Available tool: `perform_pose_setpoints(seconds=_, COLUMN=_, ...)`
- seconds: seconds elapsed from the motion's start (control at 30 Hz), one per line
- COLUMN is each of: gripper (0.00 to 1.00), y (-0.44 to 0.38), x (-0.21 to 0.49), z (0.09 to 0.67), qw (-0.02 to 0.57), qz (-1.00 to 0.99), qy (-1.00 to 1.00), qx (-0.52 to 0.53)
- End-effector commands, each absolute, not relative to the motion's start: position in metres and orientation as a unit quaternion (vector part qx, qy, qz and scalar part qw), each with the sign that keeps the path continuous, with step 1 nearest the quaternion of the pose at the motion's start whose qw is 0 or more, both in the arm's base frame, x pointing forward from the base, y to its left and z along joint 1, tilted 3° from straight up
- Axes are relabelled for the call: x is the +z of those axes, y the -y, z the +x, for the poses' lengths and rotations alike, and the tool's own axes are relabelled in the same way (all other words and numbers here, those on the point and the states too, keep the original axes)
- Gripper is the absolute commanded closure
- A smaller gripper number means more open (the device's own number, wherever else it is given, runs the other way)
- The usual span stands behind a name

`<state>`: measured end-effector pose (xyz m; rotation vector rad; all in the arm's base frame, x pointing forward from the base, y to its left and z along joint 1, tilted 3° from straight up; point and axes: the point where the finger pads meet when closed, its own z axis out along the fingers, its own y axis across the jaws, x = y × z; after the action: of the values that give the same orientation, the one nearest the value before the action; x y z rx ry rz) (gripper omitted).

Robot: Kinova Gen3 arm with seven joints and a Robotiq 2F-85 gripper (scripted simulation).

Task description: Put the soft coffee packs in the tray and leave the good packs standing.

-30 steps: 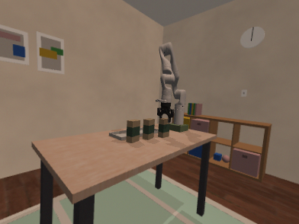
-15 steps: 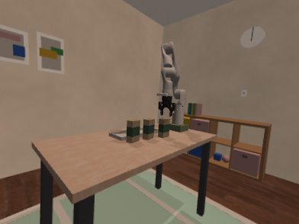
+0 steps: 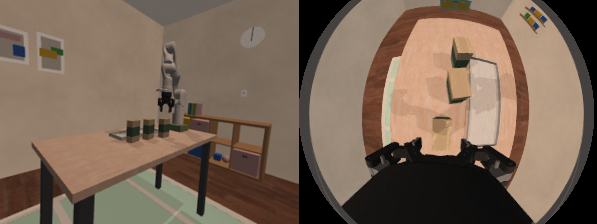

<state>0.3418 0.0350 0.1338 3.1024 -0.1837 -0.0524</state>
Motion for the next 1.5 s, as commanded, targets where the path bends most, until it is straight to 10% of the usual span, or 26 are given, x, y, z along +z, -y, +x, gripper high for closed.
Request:
perform_pose_setpoints(seconds=0.0, gripper=0.19, y=-0.035, x=0.135, z=0.343, qw=0.017, qz=0.998, qy=0.059, qx=-0.016)
perform_pose_setpoints(seconds=0.57, gripper=0.19, y=0.017, x=0.132, z=0.465, qw=0.015, qz=0.999, qy=-0.031, qx=-0.017)
perform_pose_setpoints(seconds=1.47, gripper=0.19, y=0.021, x=0.095, z=0.468, qw=0.015, qz=0.999, qy=-0.033, qx=-0.017)
